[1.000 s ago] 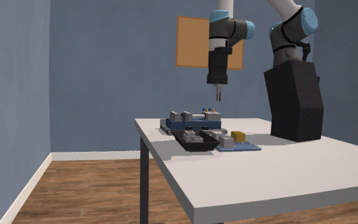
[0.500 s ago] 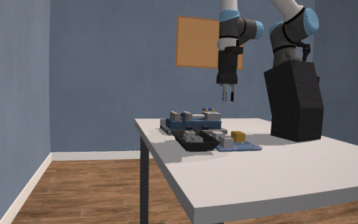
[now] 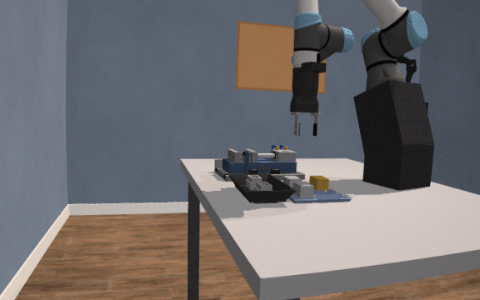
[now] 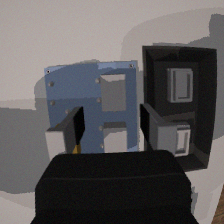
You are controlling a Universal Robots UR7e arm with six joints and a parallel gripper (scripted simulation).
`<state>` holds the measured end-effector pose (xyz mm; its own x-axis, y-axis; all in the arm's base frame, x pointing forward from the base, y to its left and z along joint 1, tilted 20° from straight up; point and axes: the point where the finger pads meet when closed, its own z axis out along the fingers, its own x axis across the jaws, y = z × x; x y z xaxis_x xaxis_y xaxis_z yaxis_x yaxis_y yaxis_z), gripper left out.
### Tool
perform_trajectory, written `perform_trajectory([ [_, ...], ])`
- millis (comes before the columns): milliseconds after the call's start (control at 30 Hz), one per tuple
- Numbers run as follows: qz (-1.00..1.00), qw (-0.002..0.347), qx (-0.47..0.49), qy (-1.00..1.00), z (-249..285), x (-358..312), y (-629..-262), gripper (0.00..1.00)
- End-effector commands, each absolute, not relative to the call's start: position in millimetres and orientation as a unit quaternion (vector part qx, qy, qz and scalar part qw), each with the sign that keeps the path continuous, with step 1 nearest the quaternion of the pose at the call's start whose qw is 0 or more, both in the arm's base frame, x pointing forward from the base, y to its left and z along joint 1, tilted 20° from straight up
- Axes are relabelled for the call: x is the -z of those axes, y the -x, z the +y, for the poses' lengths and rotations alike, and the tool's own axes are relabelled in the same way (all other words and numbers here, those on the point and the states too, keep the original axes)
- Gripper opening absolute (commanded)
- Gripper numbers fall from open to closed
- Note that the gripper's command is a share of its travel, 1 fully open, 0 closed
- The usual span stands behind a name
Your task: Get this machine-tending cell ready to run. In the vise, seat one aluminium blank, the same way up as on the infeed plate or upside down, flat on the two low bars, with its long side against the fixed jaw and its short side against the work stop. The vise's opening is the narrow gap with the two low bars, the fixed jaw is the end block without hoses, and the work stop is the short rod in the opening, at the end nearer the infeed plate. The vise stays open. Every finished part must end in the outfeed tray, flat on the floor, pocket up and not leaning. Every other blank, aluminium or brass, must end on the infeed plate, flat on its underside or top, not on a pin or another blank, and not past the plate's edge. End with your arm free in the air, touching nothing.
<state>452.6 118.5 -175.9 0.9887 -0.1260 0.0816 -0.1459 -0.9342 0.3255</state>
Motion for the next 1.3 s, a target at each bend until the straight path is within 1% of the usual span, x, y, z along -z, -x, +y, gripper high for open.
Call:
perform_trajectory([
  [0,-0.069,0.168,-0.030,-0.983,118.7,175.4,-453.1,1.00],
  [733,-0.069,0.167,-0.030,-0.983,115.6,184.4,-453.5,1.00],
  [1267,-0.069,0.167,-0.030,-0.983,100.1,230.3,-455.8,1.00],
])
